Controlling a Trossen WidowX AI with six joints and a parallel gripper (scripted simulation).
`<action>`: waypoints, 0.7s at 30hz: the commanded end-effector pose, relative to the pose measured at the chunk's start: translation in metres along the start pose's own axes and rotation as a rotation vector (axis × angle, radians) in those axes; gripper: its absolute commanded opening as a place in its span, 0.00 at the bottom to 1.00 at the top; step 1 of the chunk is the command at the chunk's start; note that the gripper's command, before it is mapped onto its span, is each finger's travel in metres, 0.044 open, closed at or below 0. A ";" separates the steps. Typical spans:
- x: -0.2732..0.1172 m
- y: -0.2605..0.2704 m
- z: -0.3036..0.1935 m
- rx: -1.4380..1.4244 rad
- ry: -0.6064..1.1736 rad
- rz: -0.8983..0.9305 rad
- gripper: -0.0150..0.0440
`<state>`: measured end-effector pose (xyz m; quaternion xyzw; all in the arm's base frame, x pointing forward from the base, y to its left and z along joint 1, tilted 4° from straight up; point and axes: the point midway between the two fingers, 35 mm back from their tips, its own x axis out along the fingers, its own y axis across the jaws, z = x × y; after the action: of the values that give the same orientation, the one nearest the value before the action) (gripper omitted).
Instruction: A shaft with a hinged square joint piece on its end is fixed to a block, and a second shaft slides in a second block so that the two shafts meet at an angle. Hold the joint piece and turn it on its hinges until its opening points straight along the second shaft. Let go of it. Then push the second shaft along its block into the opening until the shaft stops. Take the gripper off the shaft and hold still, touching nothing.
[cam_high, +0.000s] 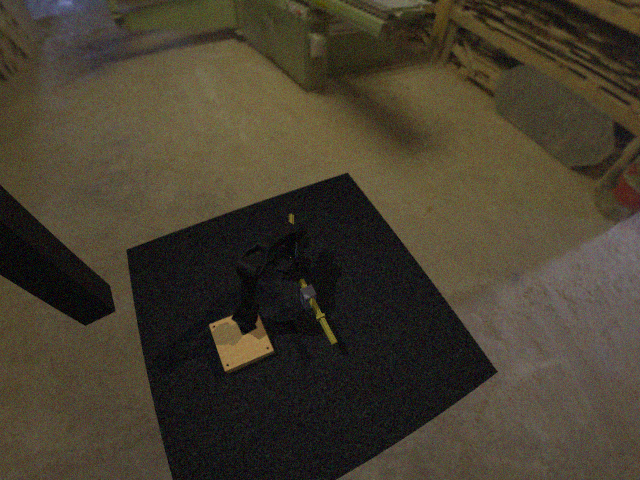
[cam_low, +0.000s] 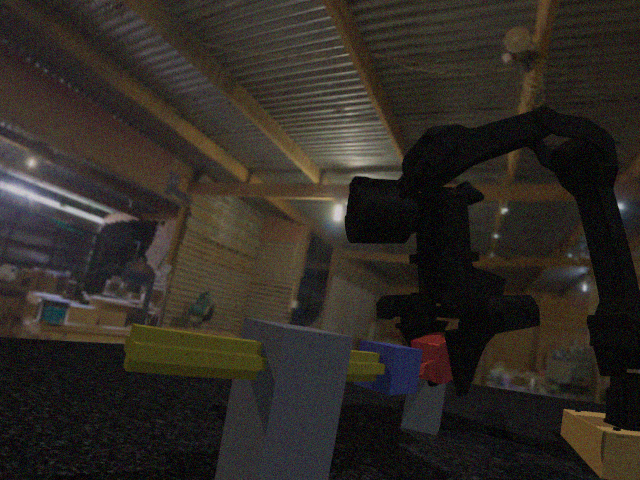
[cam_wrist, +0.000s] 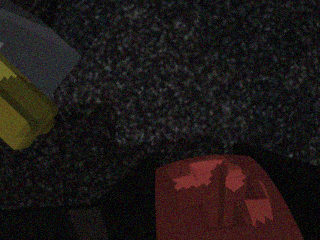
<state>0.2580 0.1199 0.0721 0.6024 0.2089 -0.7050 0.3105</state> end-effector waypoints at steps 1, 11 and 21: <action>0.000 0.000 0.000 0.000 0.000 0.000 0.50; 0.000 0.000 0.000 0.000 0.000 0.000 0.25; 0.003 0.006 0.000 -0.121 0.064 0.020 0.25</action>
<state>0.2607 0.1168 0.0707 0.6050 0.2361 -0.6838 0.3327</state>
